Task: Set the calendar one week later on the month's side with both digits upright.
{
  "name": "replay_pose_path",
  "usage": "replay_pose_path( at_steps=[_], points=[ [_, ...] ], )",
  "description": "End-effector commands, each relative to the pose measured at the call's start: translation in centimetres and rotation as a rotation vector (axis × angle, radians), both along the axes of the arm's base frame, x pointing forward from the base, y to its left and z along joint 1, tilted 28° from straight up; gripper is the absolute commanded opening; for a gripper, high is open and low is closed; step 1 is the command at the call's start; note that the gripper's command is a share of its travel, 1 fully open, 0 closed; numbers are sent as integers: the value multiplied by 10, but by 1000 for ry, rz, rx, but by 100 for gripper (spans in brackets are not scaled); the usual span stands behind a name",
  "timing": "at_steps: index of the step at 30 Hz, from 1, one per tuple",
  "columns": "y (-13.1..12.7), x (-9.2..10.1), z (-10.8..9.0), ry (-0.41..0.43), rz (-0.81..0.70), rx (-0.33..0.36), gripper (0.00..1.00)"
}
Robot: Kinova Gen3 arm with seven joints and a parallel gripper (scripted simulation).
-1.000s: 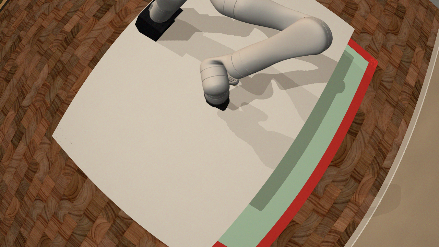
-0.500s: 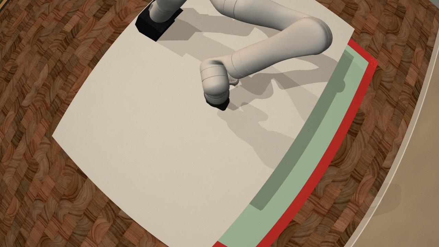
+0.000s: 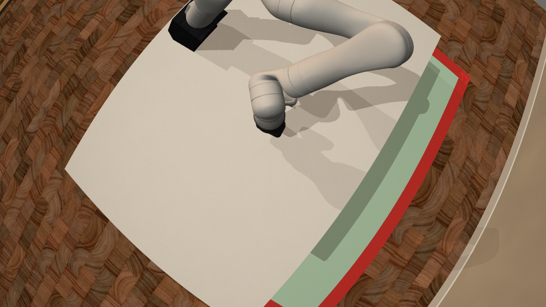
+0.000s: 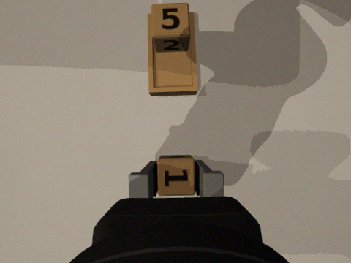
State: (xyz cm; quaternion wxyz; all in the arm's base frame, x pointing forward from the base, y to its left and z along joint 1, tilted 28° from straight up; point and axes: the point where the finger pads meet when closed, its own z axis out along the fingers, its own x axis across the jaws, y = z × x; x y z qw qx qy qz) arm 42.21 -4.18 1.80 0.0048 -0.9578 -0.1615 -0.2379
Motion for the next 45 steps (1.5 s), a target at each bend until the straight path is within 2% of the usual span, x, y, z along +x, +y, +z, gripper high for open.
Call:
replay_pose_path(
  at_steps=[1, 9, 22, 24, 32, 45],
  points=[
    [0, 0, 2, -2, -1, 0, 57],
    [-1, -6, 12, -2, -1, 0, 57],
    [-6, -29, 57, -2, -1, 0, 57],
    [-6, -29, 57, -2, -1, 0, 57],
    [-8, -40, 79, -2, -1, 0, 57],
    [-9, -45, 89, -2, -1, 0, 57]
  ],
)
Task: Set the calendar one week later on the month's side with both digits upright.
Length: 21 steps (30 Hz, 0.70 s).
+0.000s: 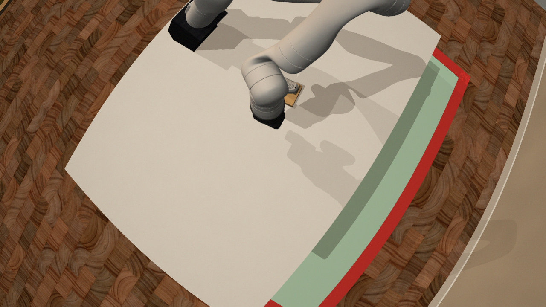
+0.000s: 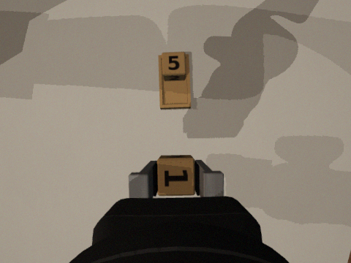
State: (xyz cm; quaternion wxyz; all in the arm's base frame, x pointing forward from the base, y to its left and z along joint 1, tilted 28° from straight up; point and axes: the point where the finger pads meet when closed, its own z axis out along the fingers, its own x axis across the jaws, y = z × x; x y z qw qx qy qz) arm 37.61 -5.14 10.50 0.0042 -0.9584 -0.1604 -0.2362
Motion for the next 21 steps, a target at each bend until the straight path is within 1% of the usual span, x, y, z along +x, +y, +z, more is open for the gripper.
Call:
replay_pose_path(
  at_steps=[1, 9, 13, 15, 17, 20, 21],
  points=[
    [1, 1, 2, -5, 2, 1, 57],
    [1, 1, 2, -5, 2, 1, 57],
    [5, 1, 3, -7, 3, 0, 57],
    [18, -1, 4, -12, 5, -2, 57],
    [36, -5, 5, -16, 8, -4, 57],
    [65, -19, 5, -15, 13, -6, 57],
    [65, -19, 5, -15, 13, -6, 57]
  ],
)
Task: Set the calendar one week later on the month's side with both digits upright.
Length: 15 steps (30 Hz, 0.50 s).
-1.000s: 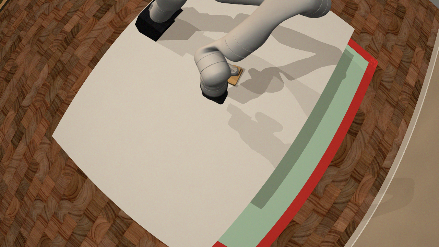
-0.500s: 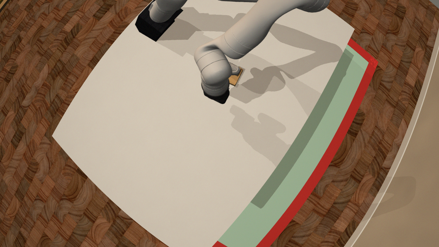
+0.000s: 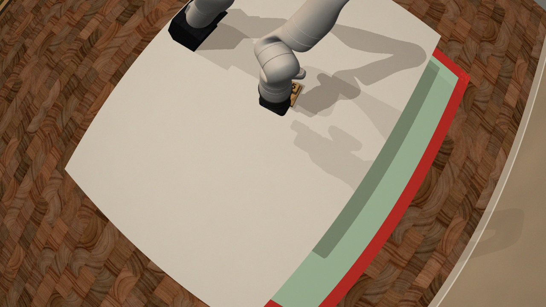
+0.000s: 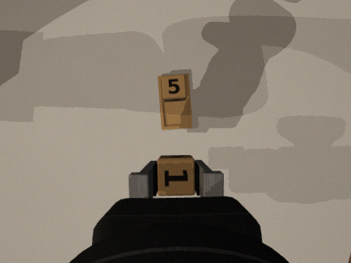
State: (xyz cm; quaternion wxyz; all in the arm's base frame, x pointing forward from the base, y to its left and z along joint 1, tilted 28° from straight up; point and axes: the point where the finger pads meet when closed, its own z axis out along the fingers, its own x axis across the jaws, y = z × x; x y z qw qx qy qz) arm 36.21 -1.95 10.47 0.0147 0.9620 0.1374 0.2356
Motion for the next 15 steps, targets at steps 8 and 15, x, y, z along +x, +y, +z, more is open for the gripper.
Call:
replay_pose_path(
  at_steps=[8, 15],
  points=[
    [54, -20, 5, -3, 72, 19, 57],
    [54, -20, 5, -3, 72, 19, 57]
  ],
)
